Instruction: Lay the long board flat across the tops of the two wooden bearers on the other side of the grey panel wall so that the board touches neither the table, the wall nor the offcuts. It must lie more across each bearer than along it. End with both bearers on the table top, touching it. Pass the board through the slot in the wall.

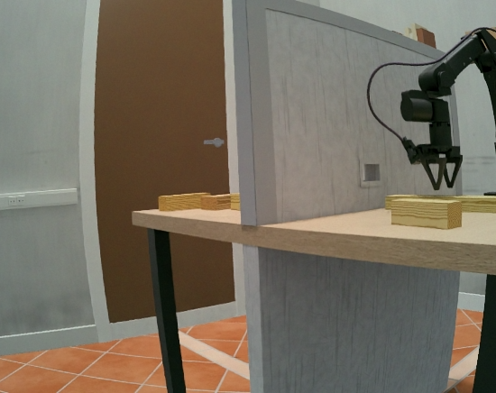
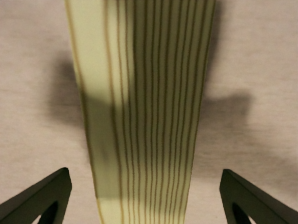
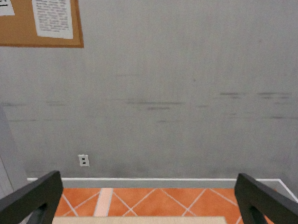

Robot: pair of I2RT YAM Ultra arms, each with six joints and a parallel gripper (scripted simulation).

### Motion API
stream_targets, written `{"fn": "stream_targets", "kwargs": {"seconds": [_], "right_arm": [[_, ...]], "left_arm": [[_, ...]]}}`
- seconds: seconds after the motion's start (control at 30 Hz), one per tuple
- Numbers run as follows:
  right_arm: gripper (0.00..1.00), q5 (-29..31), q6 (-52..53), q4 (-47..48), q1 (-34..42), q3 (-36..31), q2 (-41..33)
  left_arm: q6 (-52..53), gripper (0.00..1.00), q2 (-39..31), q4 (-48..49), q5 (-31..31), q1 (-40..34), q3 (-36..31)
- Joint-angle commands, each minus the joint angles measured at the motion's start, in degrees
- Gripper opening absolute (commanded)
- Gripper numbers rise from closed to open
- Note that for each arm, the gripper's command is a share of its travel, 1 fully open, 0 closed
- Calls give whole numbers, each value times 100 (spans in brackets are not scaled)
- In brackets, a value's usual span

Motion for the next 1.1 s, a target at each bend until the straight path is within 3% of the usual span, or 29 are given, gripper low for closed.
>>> {"fn": "stream_targets", "kwargs": {"seconds": [0.0, 0.77, 1.03, 1.07], "right_arm": [[100, -50, 17, 168, 51, 249, 51], [100, -50, 17, 168, 51, 249, 51], [100, -50, 17, 168, 51, 249, 51], [100, -50, 17, 168, 51, 249, 51]], "left_arm": [[-4, 81, -86, 255, 84, 43, -92], [15, 81, 314, 968, 76, 81, -606], [1, 81, 218, 1067, 63, 31, -390], [12, 0, 217, 1081, 70, 22, -393]]}}
